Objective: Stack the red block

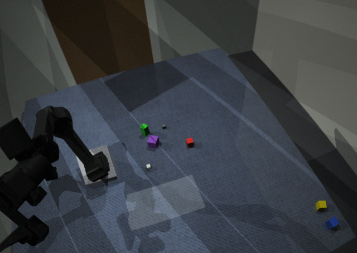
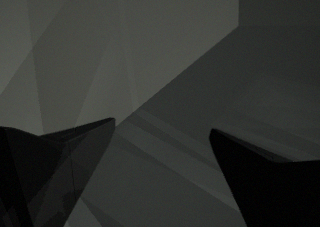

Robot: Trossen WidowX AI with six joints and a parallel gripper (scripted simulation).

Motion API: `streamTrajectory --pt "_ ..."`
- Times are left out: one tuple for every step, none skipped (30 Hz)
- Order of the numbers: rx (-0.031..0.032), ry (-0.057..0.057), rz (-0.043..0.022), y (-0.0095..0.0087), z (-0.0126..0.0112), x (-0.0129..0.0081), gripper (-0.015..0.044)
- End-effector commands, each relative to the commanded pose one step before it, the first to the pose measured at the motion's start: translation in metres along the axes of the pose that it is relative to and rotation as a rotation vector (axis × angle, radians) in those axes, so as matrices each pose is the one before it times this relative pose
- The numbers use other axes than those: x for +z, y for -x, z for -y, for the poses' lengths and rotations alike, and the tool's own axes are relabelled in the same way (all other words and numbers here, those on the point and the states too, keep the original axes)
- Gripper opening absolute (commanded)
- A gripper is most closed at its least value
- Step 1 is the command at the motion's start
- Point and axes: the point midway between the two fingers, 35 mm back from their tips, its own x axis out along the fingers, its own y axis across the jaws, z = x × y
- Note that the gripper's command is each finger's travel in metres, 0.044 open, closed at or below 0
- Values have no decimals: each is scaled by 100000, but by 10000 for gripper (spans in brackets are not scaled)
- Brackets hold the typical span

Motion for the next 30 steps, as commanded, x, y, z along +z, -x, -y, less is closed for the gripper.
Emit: streamTrajectory --pt "350 -199 -55 -49 -123 -36 426" --pt "1049 -598 -164 -146 -369 -107 440" --pt "1750 -995 -274 -240 -617 -177 440" --pt "2452 -1389 -384 -332 -864 -243 440" --pt "3156 -1779 -495 -420 -1113 -307 440" --pt "3854 -2158 -606 -505 -1358 -365 440" --pt "4229 -2347 -667 -546 -1488 -390 440" --pt "4243 -2330 -674 -543 -1490 -382 440" --pt "4251 -2308 -680 -540 -1490 -373 440" --pt "4189 -2246 -676 -528 -1467 -359 440" --pt "4278 -1479 -1225 -516 -1541 -440 440" --pt "3914 -1324 -1133 -476 -1407 -397 440" --pt "4188 -1383 -1226 -509 -1506 -418 440" --pt "4366 -1404 -1295 -531 -1570 -429 440" --pt "4485 -1398 -1350 -546 -1613 -433 440" --pt "4555 -1372 -1393 -555 -1640 -433 440" --pt "4509 -1309 -1403 -552 -1625 -423 440" --pt "4447 -1240 -1410 -547 -1605 -411 440" --pt "4414 -1178 -1426 -545 -1596 -403 440" --pt "4354 -1109 -1436 -540 -1578 -393 440" --pt "3496 -782 -1110 -475 -1525 -403 440" --pt "3494 -707 -1088 -461 -1536 -385 440" --pt "3496 -911 -1240 -464 -1434 -328 440" --pt "3481 -883 -1268 -459 -1423 -313 440" --pt "3264 -769 -1199 -428 -1344 -288 440" --pt "2686 -589 -995 -352 -1113 -234 440" --pt "2107 -434 -786 -277 -877 -181 440" --pt "1525 -306 -577 -202 -635 -129 440" --pt "1412 -392 -614 -193 -546 -107 440" --pt "1898 -513 -837 -258 -739 -144 440"
